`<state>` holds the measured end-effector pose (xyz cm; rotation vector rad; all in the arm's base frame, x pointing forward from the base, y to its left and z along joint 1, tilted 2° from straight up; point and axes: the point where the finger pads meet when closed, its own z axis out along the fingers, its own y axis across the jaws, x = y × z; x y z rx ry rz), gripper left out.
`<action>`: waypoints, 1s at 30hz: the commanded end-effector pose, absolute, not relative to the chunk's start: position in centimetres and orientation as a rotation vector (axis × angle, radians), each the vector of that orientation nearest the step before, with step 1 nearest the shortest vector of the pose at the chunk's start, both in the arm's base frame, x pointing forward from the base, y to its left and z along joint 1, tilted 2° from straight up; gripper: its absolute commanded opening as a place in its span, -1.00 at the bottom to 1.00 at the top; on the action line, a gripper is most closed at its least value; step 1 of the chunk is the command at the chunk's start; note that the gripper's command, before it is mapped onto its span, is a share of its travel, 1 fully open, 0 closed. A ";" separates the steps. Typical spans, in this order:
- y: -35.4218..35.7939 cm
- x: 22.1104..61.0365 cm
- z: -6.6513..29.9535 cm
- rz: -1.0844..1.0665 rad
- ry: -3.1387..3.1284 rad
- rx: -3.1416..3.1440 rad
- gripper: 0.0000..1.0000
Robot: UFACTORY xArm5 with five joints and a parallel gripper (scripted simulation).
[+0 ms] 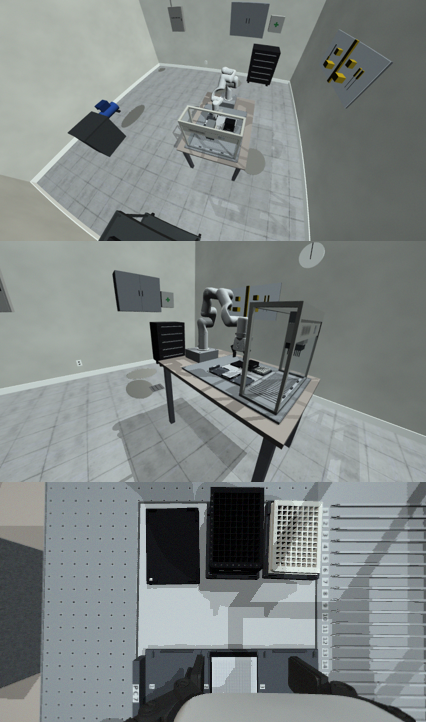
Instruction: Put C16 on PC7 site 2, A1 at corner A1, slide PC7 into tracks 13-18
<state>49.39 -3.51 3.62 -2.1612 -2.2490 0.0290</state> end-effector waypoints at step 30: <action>-2.0 49.4 1.1 0.025 -2.251 -2.165 1.00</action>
